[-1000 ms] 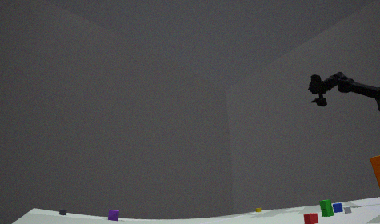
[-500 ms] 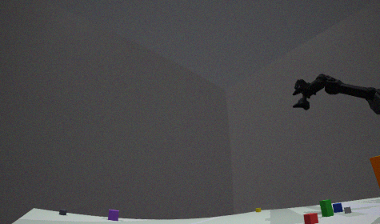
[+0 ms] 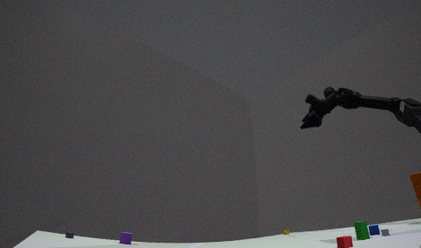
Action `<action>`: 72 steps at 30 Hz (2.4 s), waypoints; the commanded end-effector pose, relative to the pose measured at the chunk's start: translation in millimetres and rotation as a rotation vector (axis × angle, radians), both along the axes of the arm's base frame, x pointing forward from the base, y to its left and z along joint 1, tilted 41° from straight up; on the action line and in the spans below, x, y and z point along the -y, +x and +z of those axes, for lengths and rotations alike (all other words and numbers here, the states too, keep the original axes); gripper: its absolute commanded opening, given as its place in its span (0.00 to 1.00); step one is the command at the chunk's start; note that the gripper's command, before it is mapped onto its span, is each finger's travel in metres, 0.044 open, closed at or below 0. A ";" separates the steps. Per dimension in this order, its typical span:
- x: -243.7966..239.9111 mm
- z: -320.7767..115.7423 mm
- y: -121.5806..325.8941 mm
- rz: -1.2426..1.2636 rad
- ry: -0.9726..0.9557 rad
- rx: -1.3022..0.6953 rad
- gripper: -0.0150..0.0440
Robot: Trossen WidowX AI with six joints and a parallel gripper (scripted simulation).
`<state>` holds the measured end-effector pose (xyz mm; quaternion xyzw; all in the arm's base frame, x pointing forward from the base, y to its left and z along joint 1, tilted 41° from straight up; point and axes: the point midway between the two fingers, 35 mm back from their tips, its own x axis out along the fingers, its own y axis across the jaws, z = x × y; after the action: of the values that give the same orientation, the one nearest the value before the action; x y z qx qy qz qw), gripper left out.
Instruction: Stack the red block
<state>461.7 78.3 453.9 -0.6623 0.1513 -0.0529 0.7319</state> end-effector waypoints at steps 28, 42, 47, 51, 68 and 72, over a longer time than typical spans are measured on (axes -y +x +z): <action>-20.8 -322.3 -23.2 -0.688 0.837 -0.371 1.00; 0.3 -422.2 -97.3 -1.225 0.958 -0.257 1.00; 12.2 -446.3 -127.3 -1.410 0.951 -0.151 1.00; 23.4 -459.6 -146.4 -1.538 0.929 -0.048 1.00; 51.6 -490.7 -150.9 -1.559 0.923 -0.027 1.00; 52.3 -491.5 -151.5 -1.559 0.923 -0.027 1.00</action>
<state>310.3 26.9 -34.8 -0.0095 0.5721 -0.4617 0.6778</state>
